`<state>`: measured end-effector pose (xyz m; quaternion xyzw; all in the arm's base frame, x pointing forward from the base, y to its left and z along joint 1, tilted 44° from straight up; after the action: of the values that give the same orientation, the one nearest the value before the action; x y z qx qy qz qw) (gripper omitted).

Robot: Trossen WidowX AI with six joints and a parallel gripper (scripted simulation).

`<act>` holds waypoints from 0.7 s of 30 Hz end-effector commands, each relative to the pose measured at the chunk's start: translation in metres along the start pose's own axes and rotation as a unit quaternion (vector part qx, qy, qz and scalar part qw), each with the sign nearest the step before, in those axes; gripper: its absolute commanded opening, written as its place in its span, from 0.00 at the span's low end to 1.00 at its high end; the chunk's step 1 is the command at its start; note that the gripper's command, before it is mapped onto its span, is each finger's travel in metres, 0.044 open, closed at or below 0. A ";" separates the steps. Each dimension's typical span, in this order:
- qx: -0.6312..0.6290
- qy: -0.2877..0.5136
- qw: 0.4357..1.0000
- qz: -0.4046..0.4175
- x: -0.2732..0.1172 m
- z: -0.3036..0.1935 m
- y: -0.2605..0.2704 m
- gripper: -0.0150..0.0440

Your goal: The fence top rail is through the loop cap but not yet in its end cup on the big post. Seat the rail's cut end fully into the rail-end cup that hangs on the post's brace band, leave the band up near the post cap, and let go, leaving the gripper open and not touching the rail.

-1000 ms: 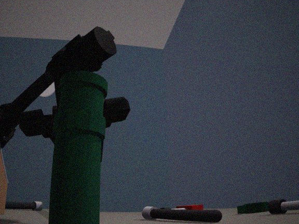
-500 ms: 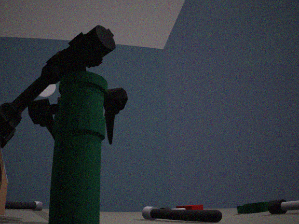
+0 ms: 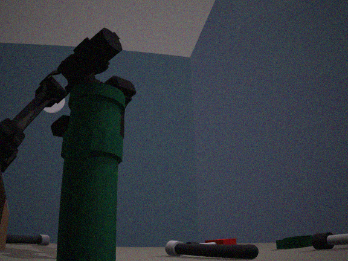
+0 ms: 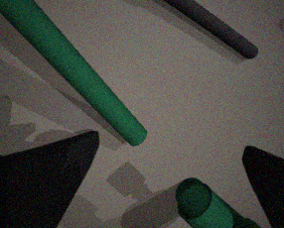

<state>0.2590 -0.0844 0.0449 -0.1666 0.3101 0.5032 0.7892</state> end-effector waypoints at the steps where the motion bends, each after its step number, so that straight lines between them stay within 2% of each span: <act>1: 0.286 -0.036 0.957 -0.033 -0.032 0.039 0.024 1.00; 4: 0.387 -0.054 0.920 -0.038 -0.042 0.052 0.035 1.00; 17: 0.394 -0.056 0.916 -0.038 -0.043 0.053 0.036 1.00; 21: 0.458 -0.042 0.888 -0.018 -0.035 0.055 0.035 1.00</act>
<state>0.2327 -0.0652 0.1133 0.1968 0.4466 0.3098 0.8160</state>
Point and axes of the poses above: the point midway between the two fingers, 35 mm back from their tips, its own x axis out along the fingers, its own y axis across the jaws, z = x × y, the point moved 3 cm from there along -x, back along the fingers, and after that the axes turned 15 degrees about -x, right-handed, at the moved point
